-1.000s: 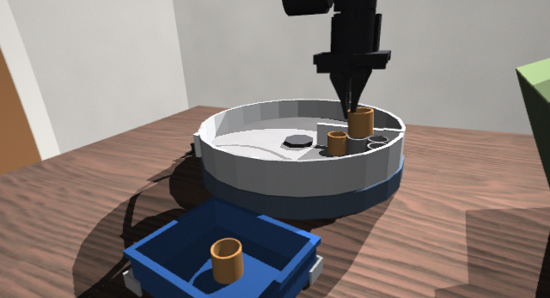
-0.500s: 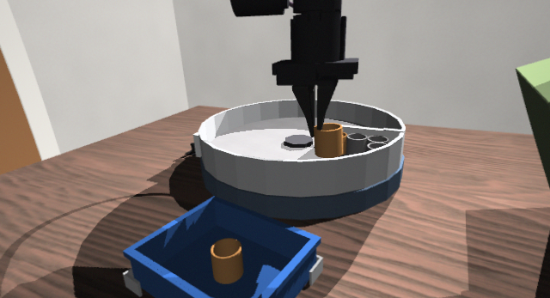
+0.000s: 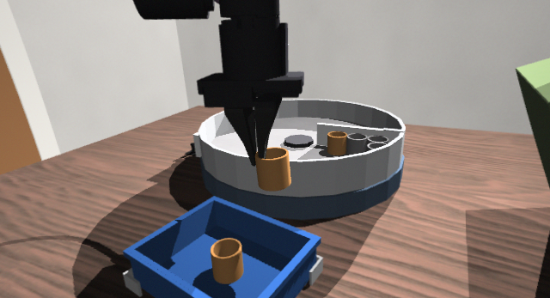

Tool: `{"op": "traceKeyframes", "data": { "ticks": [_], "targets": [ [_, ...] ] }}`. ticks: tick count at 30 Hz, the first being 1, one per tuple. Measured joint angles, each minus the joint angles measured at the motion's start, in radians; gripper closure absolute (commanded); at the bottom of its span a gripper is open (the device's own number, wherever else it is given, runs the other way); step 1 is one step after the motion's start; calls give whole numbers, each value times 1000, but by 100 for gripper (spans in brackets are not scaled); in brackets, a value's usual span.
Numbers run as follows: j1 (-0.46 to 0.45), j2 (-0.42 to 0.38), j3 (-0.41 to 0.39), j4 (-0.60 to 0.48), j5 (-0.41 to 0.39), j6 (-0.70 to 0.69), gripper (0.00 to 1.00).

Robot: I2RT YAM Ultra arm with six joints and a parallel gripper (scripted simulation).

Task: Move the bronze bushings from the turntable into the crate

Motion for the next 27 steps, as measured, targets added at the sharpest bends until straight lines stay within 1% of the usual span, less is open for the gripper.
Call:
{"op": "traceKeyframes", "data": {
  "ticks": [5,10,17,27],
  "targets": [
    [46,69,104,-45,13,11,100],
    [69,111,173,-80,23,16,100],
    [77,124,211,-114,31,21,100],
    [81,124,218,-129,34,23,100]
  ]
}}
